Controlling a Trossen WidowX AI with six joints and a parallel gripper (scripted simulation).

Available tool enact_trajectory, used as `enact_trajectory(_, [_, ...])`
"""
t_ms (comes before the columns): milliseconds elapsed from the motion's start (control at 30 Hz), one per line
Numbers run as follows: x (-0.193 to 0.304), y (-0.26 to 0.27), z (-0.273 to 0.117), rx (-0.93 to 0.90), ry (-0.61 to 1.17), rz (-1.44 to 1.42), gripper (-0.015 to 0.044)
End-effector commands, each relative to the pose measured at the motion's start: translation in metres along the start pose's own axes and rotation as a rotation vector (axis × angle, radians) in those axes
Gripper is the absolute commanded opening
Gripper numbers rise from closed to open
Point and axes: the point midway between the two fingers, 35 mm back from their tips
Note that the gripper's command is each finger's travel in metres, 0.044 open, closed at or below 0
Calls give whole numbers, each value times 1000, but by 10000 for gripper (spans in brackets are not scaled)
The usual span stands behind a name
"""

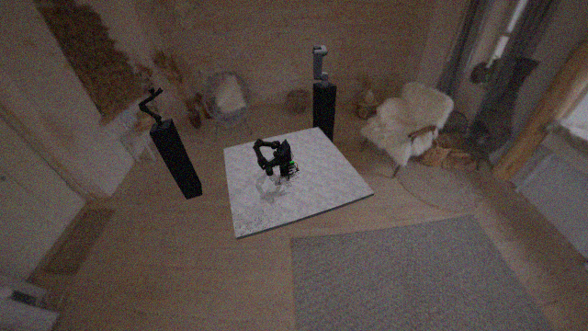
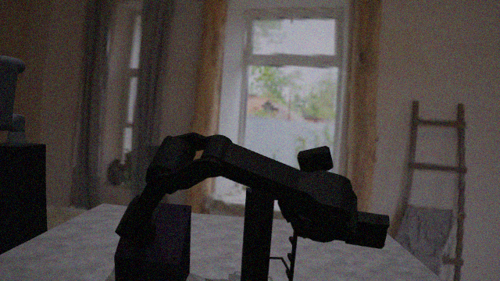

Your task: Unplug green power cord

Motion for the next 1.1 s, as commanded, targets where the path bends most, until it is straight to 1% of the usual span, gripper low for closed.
enact_trajectory(0, [0, 1, 0, -3, 2, -8, 374])
enact_trajectory(100, [5, 16, -5, -47, 14, -131, 295])
enact_trajectory(200, [6, 10, 2, -61, -10, -263, 216])
enact_trajectory(267, [9, -1, 13, -74, -45, -415, 164])
enact_trajectory(467, [16, -41, 52, -100, -159, -967, 160])
enact_trajectory(533, [18, -53, 61, -103, -185, -1109, 160])
enact_trajectory(667, [12, -61, 76, -81, -221, -1222, 160])
enact_trajectory(767, [-18, -71, 116, 44, -285, -1250, 160])
enact_trajectory(867, [-34, -68, 143, 98, -328, -1360, 160])
enact_trajectory(1000, [-52, -54, 155, 120, -429, -1511, 160])
enact_trajectory(1067, [-70, -38, 162, 156, -545, -1667, 160])
Point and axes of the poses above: the point midway between the two fingers, 35 mm back from their tips, its own z axis out along the fingers, its own y axis across the jaws, x = y × z, and after that the axes turned 10 degrees about -z, right-handed
